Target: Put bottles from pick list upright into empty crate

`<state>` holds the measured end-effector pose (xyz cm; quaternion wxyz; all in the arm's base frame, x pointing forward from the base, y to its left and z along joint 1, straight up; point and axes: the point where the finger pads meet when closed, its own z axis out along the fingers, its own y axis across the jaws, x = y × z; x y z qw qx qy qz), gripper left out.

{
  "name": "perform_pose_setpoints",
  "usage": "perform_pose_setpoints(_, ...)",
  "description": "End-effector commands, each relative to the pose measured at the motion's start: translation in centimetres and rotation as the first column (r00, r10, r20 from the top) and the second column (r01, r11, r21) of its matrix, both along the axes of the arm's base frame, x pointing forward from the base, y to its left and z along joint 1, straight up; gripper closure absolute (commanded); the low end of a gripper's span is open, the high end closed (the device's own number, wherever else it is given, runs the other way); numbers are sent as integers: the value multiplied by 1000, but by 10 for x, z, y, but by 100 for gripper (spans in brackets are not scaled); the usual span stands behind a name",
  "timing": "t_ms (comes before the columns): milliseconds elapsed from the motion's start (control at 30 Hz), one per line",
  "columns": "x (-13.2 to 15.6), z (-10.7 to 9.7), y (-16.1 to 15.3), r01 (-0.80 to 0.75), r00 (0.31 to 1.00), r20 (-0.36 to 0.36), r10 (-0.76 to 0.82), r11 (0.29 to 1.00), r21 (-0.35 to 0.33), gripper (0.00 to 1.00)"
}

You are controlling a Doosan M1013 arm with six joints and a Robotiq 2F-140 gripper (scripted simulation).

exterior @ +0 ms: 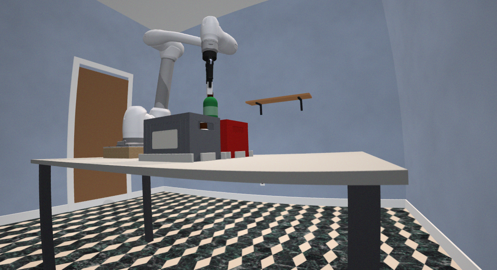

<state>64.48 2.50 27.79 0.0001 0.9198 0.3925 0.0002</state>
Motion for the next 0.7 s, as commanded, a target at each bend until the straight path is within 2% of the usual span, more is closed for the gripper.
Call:
perform_pose_setpoints(0,0,0,0,0,1000,0,0,1000,0,100)
perform_pose_setpoints(667,0,-17,0,0,1000,0,0,1000,0,100)
